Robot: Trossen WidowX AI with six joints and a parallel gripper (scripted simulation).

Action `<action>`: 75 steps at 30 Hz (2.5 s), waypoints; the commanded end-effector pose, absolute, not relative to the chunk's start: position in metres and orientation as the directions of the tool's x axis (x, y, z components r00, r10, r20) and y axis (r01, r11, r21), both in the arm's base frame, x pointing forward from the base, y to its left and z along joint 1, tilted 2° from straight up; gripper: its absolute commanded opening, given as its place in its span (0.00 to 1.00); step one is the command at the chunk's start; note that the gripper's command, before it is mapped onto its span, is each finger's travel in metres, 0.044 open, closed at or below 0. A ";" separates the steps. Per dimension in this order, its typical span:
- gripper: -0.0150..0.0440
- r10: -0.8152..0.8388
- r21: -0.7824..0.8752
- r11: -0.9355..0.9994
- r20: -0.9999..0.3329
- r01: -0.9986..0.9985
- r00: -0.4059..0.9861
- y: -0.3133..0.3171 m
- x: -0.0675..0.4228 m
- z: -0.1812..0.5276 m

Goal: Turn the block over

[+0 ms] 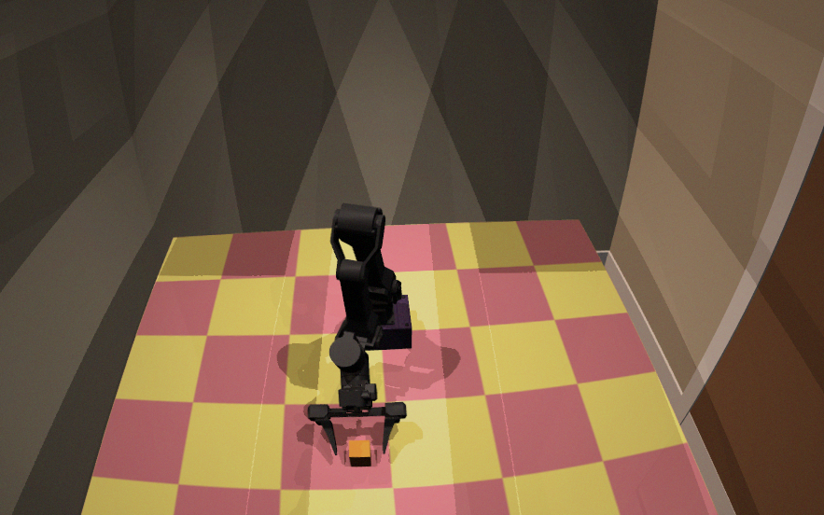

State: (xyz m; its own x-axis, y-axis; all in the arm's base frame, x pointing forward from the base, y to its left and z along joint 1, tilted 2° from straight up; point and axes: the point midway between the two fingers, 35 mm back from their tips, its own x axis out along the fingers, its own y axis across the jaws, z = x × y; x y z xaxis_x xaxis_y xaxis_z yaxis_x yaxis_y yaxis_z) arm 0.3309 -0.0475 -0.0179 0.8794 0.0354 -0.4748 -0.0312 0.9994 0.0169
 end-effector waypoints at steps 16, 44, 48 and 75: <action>1.00 0.033 0.024 0.999 -0.655 -0.022 0.755 -0.054 0.347 -0.011; 1.00 0.035 0.023 0.999 -0.888 -0.031 0.458 -0.050 0.317 0.055; 1.00 0.036 0.029 0.999 -0.943 -0.027 0.331 -0.051 0.330 0.059; 1.00 0.021 0.021 0.999 -1.000 -0.032 0.009 -0.049 0.350 0.022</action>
State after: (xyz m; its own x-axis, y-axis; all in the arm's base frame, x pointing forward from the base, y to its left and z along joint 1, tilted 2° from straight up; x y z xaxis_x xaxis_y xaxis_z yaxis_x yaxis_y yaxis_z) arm 0.3517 -0.0490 0.0308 0.0183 0.0230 -0.9996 -0.0358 0.9991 0.0223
